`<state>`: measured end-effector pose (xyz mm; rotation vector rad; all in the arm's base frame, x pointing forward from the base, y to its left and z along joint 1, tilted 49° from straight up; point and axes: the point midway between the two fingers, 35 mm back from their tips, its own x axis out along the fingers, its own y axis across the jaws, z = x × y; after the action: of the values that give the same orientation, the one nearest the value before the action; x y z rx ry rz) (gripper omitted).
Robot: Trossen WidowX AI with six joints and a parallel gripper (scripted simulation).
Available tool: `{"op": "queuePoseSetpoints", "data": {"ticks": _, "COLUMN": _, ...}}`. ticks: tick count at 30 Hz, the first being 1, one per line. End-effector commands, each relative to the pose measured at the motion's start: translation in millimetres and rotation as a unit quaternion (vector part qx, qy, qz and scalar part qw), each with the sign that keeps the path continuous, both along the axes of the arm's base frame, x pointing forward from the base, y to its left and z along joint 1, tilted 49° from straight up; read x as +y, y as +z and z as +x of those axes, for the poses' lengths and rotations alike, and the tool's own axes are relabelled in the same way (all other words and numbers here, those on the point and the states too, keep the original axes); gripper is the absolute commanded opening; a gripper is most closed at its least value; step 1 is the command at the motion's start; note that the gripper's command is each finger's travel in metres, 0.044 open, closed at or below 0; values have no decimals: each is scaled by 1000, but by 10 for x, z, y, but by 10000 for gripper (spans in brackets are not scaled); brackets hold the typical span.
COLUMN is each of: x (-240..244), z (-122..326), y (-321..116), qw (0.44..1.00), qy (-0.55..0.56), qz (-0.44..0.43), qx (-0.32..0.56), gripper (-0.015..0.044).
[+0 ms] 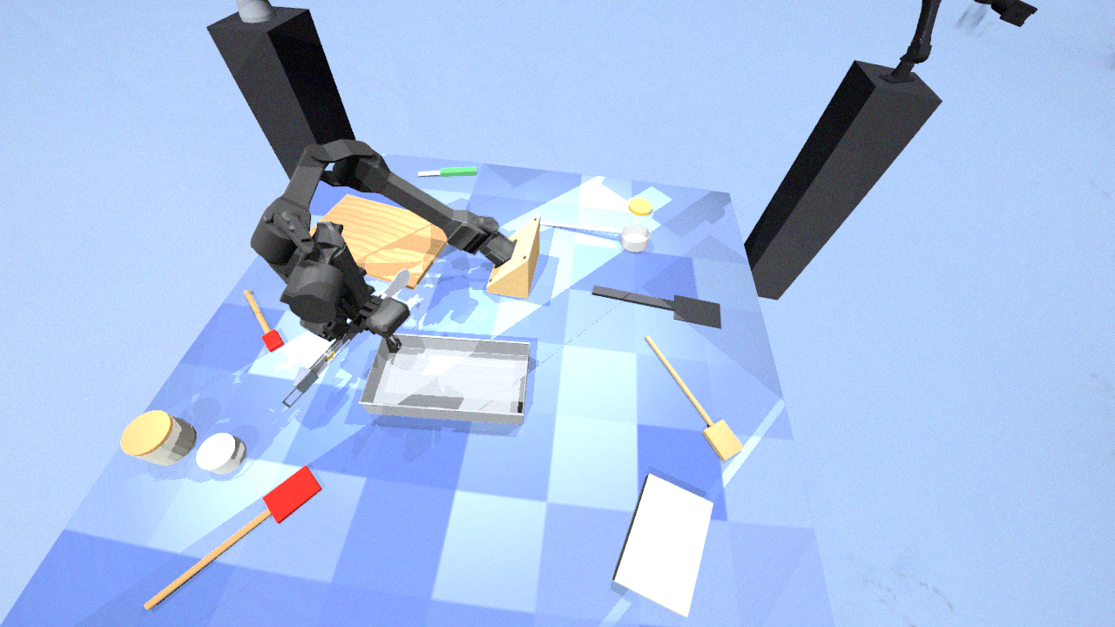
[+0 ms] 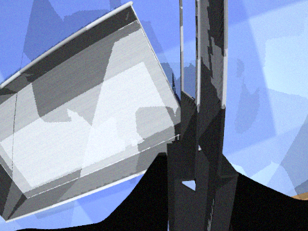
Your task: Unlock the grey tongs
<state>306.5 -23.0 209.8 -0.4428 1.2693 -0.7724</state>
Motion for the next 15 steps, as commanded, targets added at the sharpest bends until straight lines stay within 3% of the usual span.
{"op": "queuePoseSetpoints", "data": {"ticks": 1, "x": -39, "z": -43, "y": 64, "qw": 996, "qy": -53, "qz": 6, "qx": -65, "gripper": -150}}
{"op": "queuePoseSetpoints", "data": {"ticks": 15, "x": -187, "z": -177, "y": 215, "qw": 937, "qy": -230, "qz": 33, "qx": -262, "gripper": -150}}
